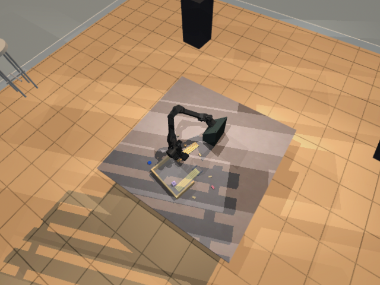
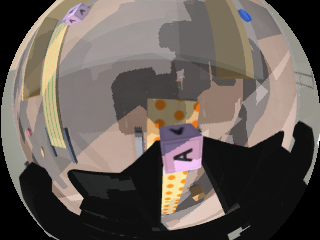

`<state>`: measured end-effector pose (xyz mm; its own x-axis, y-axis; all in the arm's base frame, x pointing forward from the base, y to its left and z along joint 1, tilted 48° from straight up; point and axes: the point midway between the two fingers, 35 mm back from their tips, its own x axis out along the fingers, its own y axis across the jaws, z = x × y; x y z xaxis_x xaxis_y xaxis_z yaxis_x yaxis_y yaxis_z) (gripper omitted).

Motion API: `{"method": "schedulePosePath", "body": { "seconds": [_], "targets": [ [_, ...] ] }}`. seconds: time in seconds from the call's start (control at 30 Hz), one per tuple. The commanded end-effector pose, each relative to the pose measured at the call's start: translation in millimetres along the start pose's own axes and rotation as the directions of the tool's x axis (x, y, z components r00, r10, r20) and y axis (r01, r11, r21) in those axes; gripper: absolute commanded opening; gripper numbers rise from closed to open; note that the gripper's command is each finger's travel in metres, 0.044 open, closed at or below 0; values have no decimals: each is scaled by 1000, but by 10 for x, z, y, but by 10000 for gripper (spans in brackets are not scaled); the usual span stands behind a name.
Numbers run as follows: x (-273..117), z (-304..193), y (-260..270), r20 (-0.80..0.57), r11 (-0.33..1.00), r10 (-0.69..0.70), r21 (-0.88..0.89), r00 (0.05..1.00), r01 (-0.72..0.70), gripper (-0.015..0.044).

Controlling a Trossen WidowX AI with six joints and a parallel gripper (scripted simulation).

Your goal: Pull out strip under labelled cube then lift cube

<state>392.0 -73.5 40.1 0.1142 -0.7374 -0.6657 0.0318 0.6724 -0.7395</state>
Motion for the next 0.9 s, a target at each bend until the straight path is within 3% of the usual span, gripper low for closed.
{"method": "schedulePosePath", "body": {
  "seconds": [0.0,0.87],
  "targets": [
    [-148,-177,35,3,1000,3,-5,1000,-3,0],
    [-272,-902,161,-3,1000,-1,-15,1000,1,0]
  ]
}}
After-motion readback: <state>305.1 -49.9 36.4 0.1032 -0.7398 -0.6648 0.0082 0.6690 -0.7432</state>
